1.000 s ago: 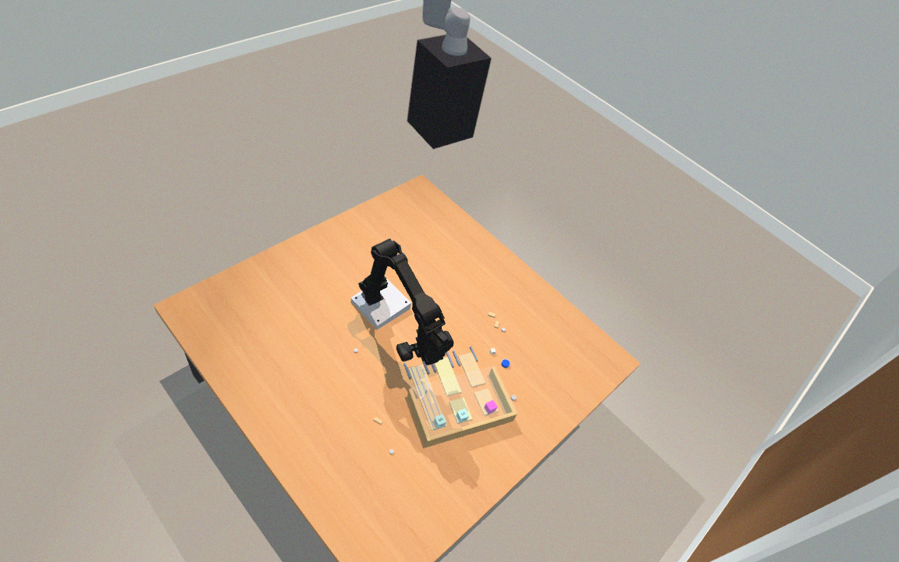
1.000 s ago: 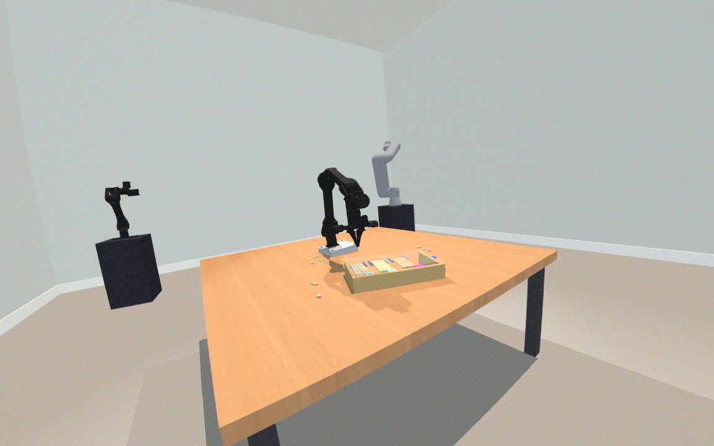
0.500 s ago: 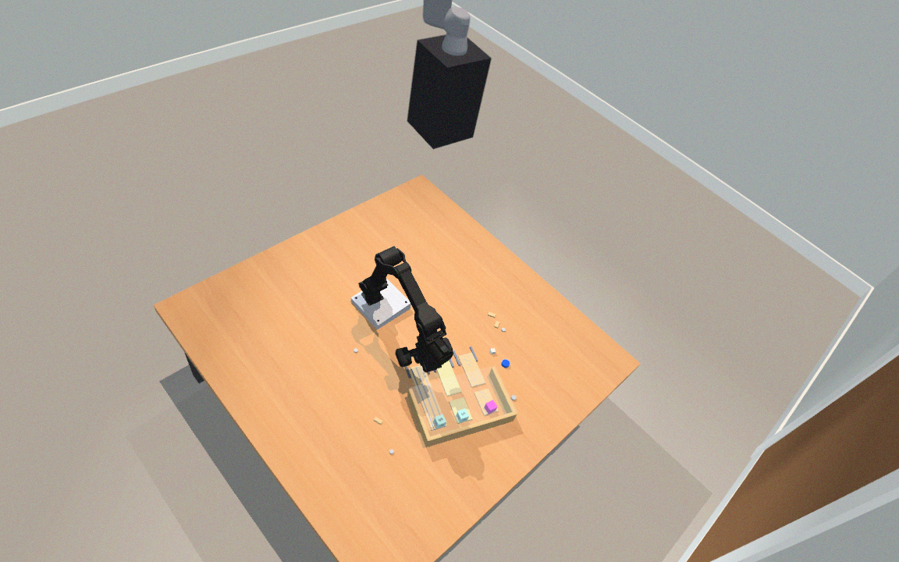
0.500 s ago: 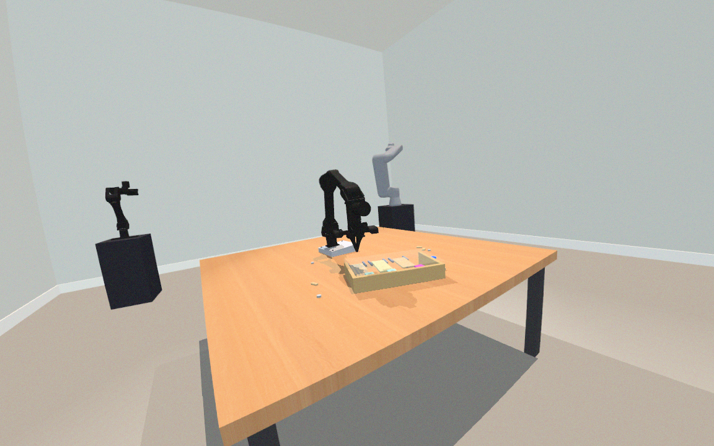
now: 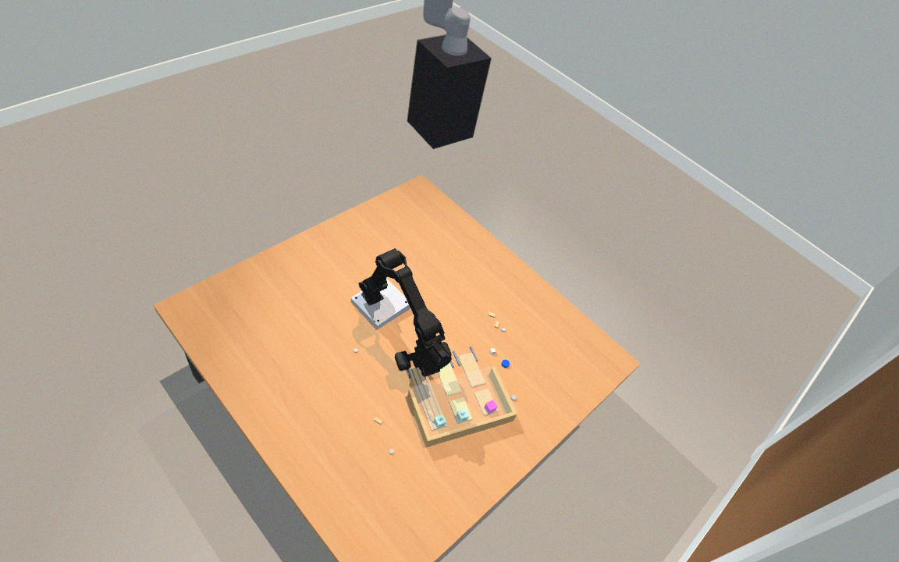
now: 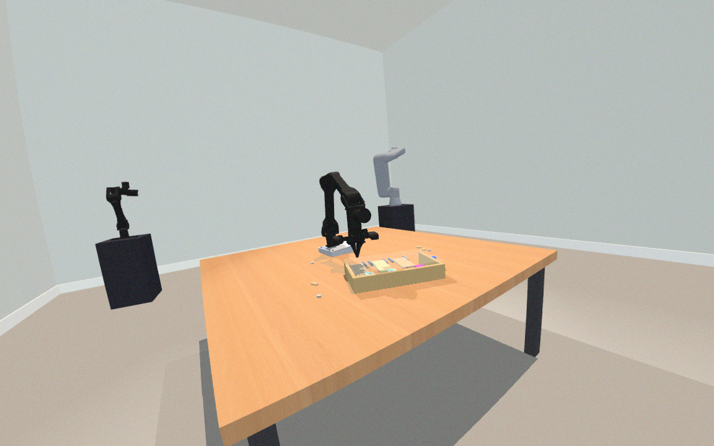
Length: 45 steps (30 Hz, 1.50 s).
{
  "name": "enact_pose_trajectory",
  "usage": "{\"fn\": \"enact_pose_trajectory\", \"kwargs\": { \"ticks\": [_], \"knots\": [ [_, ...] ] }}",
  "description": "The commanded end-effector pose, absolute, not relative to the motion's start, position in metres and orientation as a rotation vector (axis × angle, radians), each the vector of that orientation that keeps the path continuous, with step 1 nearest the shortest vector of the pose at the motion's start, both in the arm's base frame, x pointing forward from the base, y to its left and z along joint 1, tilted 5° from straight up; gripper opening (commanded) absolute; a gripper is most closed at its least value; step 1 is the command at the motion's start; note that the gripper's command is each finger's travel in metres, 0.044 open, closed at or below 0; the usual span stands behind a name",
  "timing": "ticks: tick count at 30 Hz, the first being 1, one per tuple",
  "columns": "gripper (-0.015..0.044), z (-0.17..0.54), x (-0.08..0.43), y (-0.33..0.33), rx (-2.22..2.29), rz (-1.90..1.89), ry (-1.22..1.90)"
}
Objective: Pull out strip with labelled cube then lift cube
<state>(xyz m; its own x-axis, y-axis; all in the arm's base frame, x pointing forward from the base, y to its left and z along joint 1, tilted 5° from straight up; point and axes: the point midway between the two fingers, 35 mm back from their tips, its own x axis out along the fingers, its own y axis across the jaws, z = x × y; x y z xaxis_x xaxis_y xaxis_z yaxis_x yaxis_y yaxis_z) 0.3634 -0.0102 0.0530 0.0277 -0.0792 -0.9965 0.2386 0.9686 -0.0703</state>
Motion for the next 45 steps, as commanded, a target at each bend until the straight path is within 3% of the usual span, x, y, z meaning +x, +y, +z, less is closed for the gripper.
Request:
{"fn": "enact_pose_trajectory", "kwargs": {
  "ticks": [1, 45],
  "knots": [
    [0.0000, 0.044, 0.362, -0.011, 0.125, -0.244, 1.534],
    [0.0000, 0.015, 0.359, -0.013, 0.125, -0.245, 1.534]
  ]
}}
